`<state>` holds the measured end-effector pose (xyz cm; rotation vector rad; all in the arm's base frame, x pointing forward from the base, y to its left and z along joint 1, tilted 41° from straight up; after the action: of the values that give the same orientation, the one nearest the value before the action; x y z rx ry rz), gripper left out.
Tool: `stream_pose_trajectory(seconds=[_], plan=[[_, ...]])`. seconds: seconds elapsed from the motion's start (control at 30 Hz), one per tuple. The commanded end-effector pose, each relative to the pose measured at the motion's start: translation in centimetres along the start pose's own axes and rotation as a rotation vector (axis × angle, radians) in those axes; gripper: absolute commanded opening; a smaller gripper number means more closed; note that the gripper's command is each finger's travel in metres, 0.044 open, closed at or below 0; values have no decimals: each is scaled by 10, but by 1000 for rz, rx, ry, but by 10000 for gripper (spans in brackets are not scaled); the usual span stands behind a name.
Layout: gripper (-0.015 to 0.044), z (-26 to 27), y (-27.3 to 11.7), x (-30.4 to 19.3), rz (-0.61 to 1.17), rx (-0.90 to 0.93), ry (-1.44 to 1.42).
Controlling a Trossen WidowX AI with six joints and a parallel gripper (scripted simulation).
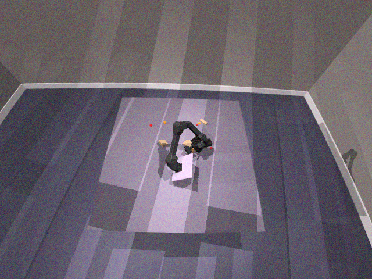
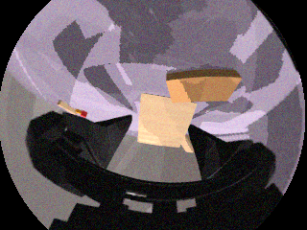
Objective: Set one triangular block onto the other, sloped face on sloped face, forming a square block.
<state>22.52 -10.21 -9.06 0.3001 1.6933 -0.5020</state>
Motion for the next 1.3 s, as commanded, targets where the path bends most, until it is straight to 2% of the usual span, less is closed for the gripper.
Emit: stream_pose_trajectory(seconds=[0.0, 0.2, 0.47, 0.77, 1.27], plan=[[440, -1, 1, -1, 4, 5, 2], [282, 0, 0, 0, 0, 1, 0], [229, 0, 0, 0, 0, 1, 0], [0, 5, -12, -11, -6, 4, 0], [0, 16, -60, -57, -8, 5, 0]])
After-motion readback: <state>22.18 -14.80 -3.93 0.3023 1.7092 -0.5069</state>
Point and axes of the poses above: the point midway between the two fingers, 35 mm back from their tips, its own y axis out along the fingers, its own z axis across the jaws, x = y × z, the point moved 8 cm from there along -y, back along the fingers, and after that the axes turned 14 degrees about -y, right-handed, at the moved point
